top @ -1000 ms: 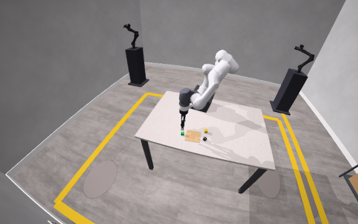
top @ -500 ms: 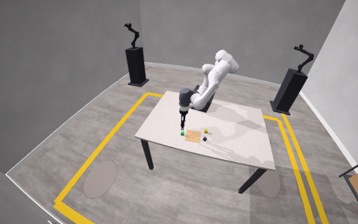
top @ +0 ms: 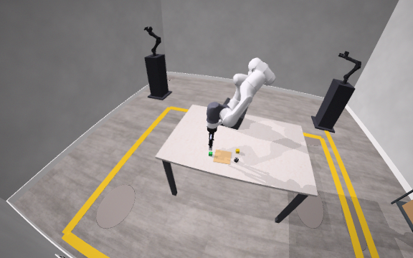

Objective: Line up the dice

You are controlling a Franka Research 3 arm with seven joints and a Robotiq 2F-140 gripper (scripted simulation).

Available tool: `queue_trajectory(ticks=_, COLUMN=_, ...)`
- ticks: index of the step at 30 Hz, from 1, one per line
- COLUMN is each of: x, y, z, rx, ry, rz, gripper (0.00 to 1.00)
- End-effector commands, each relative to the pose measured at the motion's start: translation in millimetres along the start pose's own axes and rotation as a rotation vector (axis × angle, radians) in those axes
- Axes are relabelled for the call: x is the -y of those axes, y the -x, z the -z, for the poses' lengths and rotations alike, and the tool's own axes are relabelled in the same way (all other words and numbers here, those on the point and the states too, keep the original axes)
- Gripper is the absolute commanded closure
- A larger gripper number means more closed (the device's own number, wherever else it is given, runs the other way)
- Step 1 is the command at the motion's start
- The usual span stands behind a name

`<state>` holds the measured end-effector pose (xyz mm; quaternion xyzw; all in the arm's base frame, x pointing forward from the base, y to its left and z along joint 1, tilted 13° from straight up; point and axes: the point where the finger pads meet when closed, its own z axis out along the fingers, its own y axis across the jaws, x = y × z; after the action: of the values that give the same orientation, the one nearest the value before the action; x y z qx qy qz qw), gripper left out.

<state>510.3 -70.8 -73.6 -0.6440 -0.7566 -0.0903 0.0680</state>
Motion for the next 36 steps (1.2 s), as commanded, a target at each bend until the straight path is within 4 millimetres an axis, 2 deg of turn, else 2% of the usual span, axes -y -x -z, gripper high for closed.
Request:
queue_trajectory(ticks=1, x=-0.5, y=0.4, z=-3.5, rx=0.000, ry=0.001, rz=-0.005, gripper=0.72)
queue_trajectory(ticks=36, x=-1.2, y=-0.2, z=-44.9, rx=0.000, ry=0.001, rz=-0.005, gripper=0.72)
